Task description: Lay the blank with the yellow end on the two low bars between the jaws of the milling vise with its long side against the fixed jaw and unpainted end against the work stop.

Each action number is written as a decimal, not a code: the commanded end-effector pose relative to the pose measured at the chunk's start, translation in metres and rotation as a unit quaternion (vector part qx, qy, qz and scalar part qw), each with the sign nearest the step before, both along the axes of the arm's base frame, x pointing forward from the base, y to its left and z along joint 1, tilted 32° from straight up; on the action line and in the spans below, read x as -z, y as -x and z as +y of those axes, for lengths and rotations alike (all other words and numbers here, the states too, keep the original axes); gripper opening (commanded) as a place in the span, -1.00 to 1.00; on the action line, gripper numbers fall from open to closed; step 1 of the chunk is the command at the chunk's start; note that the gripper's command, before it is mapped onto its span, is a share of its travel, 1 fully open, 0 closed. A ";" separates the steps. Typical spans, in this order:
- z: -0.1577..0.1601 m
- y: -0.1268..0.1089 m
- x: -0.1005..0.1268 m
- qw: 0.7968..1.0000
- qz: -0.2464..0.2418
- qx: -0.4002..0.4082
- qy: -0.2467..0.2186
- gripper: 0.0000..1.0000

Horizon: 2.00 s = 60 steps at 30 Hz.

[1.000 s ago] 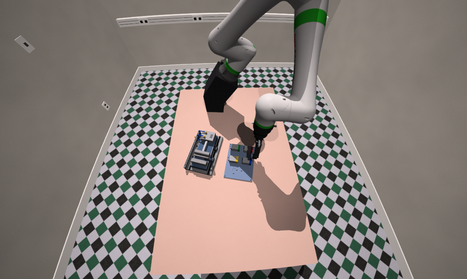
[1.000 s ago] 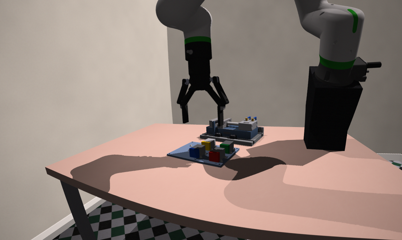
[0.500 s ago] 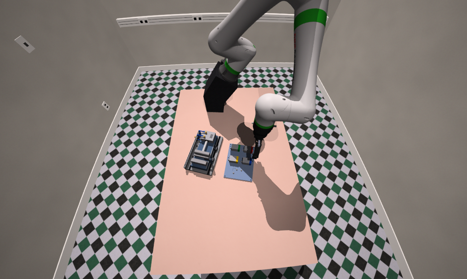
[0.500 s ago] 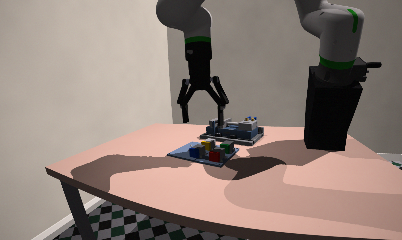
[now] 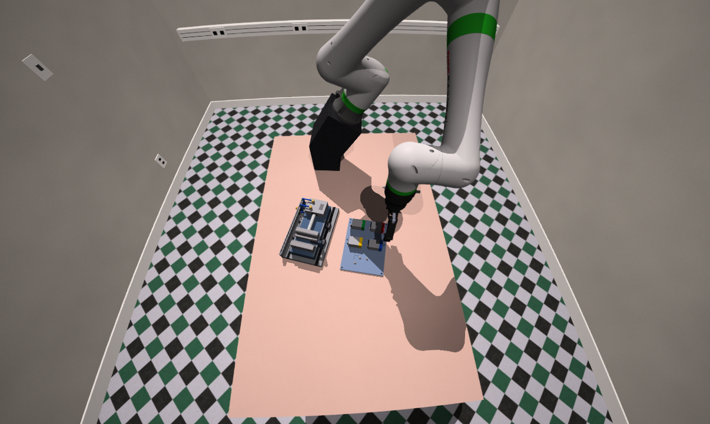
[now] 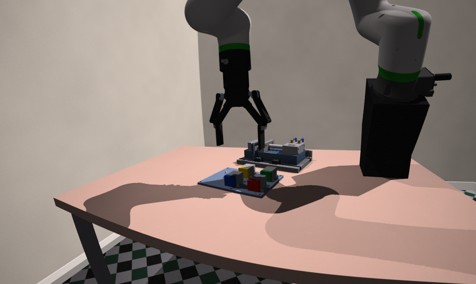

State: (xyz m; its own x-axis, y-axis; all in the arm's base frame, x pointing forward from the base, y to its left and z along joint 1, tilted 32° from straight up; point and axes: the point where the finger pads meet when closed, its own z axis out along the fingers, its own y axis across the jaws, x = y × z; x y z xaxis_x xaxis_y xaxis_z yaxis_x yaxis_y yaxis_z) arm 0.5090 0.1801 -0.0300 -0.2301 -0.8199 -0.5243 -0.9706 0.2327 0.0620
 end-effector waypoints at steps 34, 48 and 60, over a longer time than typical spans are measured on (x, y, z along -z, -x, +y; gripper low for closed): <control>0.000 -0.001 -0.001 1.000 -0.001 0.000 0.000 1.00; -0.012 0.001 -0.008 1.000 -0.001 0.000 0.000 1.00; -0.043 0.005 -0.027 1.000 -0.001 0.000 0.000 1.00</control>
State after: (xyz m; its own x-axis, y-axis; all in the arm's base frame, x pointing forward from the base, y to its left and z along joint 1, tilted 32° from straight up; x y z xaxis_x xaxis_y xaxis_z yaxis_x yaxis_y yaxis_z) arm 0.5036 0.1413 -0.0059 -0.2302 -0.8199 -0.5242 -0.9705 0.2329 0.0619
